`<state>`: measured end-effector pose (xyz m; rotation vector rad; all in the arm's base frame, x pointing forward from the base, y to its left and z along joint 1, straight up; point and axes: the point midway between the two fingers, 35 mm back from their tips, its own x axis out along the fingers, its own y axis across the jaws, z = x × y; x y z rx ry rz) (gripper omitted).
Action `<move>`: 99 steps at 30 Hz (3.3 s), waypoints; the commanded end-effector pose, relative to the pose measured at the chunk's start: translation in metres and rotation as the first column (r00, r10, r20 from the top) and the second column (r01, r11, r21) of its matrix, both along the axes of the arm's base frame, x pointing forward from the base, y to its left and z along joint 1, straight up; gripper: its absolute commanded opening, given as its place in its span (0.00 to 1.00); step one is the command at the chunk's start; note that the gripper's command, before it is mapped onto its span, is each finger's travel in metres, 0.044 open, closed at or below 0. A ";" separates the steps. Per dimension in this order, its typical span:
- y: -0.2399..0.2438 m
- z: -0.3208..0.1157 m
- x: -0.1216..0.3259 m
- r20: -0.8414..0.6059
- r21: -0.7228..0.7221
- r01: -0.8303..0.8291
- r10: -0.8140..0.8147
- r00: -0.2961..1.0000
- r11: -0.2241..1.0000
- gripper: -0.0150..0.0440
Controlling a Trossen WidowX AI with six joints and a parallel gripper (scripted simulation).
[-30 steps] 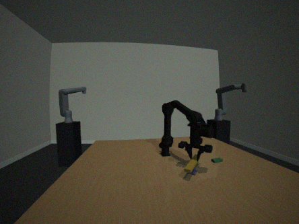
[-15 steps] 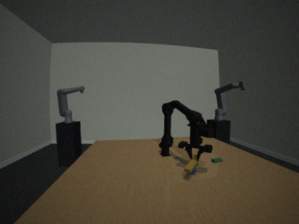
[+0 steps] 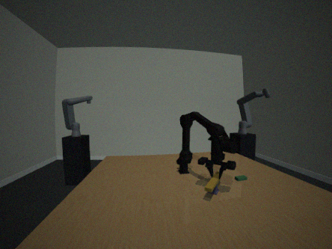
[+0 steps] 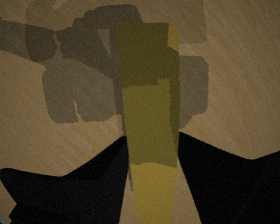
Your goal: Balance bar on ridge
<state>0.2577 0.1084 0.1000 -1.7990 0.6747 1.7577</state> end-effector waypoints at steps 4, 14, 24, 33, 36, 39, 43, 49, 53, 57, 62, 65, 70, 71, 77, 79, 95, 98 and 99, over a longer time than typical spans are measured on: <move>0.000 0.000 0.000 0.000 0.000 0.000 0.000 1.000 1.000 0.54; 0.000 0.000 0.000 0.000 0.000 0.000 0.000 1.000 1.000 0.54; 0.000 0.000 0.000 0.000 0.000 0.000 0.000 1.000 1.000 0.55; 0.000 0.000 0.000 0.000 0.000 0.000 0.000 1.000 1.000 0.57; 0.000 0.000 0.000 0.000 0.000 0.000 0.000 1.000 1.000 0.57; 0.000 0.000 0.000 0.000 0.000 0.000 0.000 1.000 1.000 0.57; 0.000 0.000 0.000 0.000 0.000 0.000 0.000 1.000 1.000 0.57; 0.000 0.000 0.000 0.000 0.000 0.000 0.000 1.000 1.000 0.83; 0.000 0.000 0.000 0.000 0.000 0.000 0.000 1.000 1.000 1.00; 0.001 0.008 0.001 0.000 0.000 0.000 0.000 1.000 1.000 1.00; 0.001 0.069 0.002 0.000 0.000 0.000 0.000 1.000 1.000 1.00; -0.001 0.098 -0.002 0.000 0.000 0.000 0.000 1.000 1.000 1.00; -0.001 0.100 -0.002 0.000 0.000 0.000 0.000 1.000 1.000 1.00; -0.001 0.100 -0.002 0.000 0.000 0.000 0.000 1.000 1.000 1.00; -0.001 0.100 -0.002 0.000 0.000 0.000 0.000 1.000 1.000 1.00; -0.001 0.100 -0.002 0.000 0.000 0.000 0.000 1.000 1.000 1.00; -0.001 0.100 -0.002 0.000 0.000 0.000 0.000 1.000 1.000 1.00; -0.001 0.100 -0.002 0.000 0.000 0.000 0.000 1.000 1.000 1.00; -0.001 0.100 -0.002 0.000 0.000 0.000 0.000 1.000 1.000 1.00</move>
